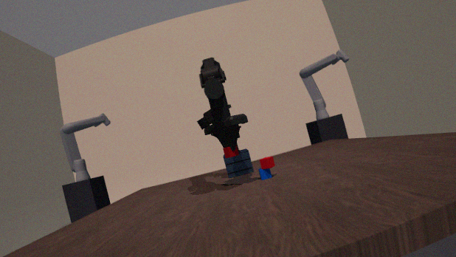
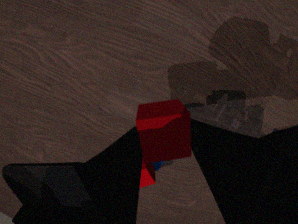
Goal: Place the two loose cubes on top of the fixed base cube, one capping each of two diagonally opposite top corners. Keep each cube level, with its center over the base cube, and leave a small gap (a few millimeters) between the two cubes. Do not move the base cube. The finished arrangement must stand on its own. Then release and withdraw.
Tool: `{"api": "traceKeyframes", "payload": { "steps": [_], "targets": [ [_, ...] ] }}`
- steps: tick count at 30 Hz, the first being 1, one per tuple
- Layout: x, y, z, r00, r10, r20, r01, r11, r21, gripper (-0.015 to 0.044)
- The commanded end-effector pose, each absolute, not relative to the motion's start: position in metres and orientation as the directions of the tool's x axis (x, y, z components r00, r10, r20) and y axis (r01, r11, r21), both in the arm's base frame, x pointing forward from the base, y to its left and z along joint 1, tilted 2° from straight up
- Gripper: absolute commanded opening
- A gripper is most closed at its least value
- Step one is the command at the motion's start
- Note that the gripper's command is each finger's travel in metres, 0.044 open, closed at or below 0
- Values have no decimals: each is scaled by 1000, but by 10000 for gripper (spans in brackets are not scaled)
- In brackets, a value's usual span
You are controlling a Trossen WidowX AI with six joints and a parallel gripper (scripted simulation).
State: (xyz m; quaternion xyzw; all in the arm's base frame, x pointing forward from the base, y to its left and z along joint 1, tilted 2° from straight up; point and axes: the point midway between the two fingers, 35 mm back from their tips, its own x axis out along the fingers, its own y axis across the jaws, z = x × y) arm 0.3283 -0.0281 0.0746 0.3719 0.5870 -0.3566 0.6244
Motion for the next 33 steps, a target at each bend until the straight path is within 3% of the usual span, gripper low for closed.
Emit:
{"api": "traceKeyframes", "payload": {
  "steps": [1, 18, 33],
  "targets": [
    [329, -26, 81, 68, -5, -998, 870, 489, 57, 105],
    [314, 9, 76, 66, -2, -998, 358, 934, 22, 105],
    [297, 37, 71, 65, 1, -998, -249, 968, -15, 105]
  ]
}}
